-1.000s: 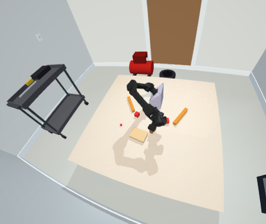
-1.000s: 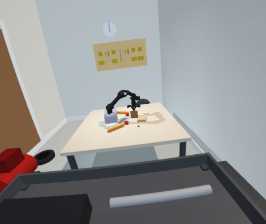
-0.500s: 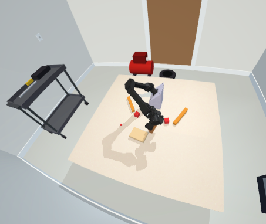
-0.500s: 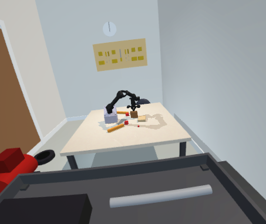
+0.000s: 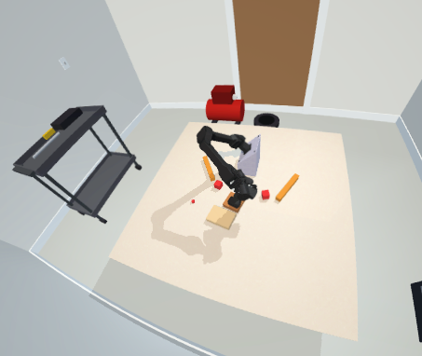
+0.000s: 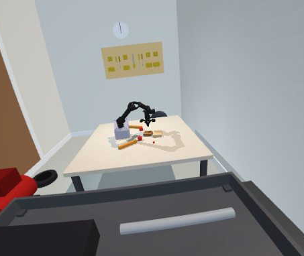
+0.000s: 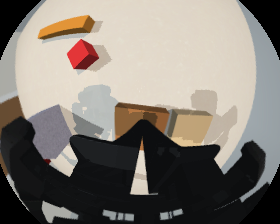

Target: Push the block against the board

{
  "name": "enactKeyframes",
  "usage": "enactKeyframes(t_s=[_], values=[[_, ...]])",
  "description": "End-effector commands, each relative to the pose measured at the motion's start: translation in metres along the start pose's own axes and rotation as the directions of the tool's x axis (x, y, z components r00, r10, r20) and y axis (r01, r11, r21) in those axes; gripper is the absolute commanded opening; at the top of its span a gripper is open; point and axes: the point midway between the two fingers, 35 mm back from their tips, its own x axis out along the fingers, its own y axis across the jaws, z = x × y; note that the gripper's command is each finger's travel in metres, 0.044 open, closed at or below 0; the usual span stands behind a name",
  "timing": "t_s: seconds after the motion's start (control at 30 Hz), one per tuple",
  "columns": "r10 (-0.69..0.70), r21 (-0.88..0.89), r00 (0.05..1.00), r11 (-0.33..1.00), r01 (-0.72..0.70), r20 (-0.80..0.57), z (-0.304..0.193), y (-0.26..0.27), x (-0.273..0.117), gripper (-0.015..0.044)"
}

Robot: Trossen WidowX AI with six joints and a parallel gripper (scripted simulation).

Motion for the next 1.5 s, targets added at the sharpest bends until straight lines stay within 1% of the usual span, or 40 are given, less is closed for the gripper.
enactKeyframes(t_s=[0.0, 0.97, 1.03, 1.13, 1.47], values=[[-0.009, -0.001, 1.000, 1.000, 0.009, 0.002, 0.001, -0.002, -0.002, 0.0000], [-0.009, 0.000, 1.000, 1.000, 0.009, 0.005, 0.047, 0.000, -0.003, 0.0000], [-0.010, -0.002, 1.000, 1.000, 0.010, 0.004, 0.043, -0.001, -0.014, 0.0000], [-0.008, -0.001, 1.000, 1.000, 0.008, 0.007, 0.043, 0.000, -0.050, 0.0000], [-0.008, 0.000, 1.000, 1.000, 0.008, 0.007, 0.043, 0.000, -0.053, 0.0000]])
